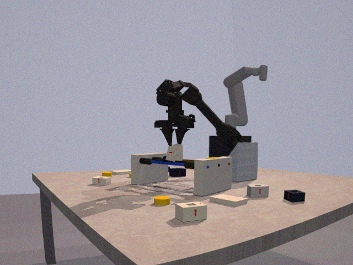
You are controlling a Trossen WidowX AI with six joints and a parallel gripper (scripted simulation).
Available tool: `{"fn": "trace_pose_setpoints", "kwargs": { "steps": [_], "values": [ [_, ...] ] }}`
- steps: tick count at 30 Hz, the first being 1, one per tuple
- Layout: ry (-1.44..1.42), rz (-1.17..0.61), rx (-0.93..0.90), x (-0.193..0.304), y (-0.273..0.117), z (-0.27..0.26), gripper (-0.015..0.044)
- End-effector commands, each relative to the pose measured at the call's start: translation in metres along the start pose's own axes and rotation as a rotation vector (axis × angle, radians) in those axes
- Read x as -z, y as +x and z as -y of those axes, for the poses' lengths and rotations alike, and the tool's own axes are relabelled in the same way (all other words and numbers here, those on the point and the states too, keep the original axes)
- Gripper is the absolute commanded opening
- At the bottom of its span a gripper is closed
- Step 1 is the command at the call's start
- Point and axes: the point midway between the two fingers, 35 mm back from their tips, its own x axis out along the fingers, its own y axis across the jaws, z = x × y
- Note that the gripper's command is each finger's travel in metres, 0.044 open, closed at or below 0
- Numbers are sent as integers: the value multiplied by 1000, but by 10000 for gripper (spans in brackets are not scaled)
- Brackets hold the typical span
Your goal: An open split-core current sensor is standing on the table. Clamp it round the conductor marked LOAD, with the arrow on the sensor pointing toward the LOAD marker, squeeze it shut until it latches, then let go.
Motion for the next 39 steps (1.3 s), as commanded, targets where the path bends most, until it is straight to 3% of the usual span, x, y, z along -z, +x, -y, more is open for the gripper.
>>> {"fn": "trace_pose_setpoints", "kwargs": {
  "steps": [1, 20, 39],
  "values": [
    [-9, -6, -6, 0, 10, -1, 0],
    [-9, -8, -7, 1, 40, -3, 0],
    [4, -9, 3, 3, 35, -1, 0]
  ]
}}
